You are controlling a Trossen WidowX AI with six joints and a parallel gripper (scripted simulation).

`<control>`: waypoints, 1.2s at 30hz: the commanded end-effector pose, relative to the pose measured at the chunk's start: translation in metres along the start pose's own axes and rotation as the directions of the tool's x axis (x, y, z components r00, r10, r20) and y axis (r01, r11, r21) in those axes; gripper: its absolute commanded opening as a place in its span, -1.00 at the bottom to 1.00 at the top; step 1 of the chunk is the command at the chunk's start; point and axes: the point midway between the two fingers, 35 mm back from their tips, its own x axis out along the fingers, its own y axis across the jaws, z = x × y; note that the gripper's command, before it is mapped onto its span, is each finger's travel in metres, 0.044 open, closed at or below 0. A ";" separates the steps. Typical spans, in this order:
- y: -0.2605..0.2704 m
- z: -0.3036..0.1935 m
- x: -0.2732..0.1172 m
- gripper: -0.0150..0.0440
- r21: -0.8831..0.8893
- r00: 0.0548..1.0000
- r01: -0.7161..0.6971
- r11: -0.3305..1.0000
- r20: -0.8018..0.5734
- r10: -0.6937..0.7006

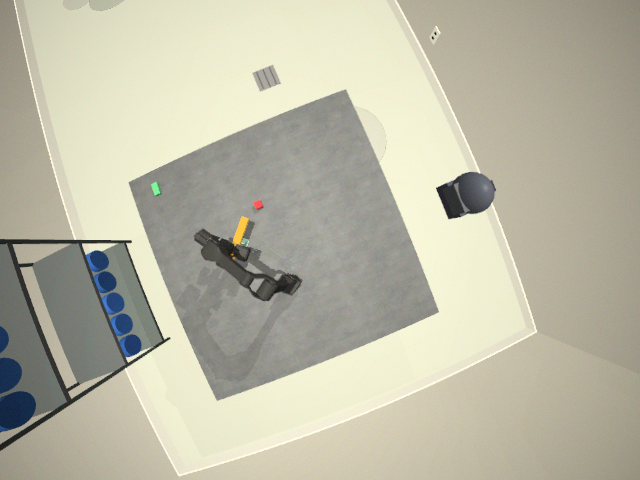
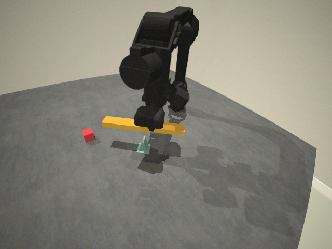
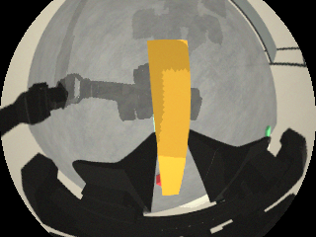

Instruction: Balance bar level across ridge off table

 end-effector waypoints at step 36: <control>0.004 0.002 0.041 -0.49 -0.015 1.000 -0.004 1.000 -0.001 0.004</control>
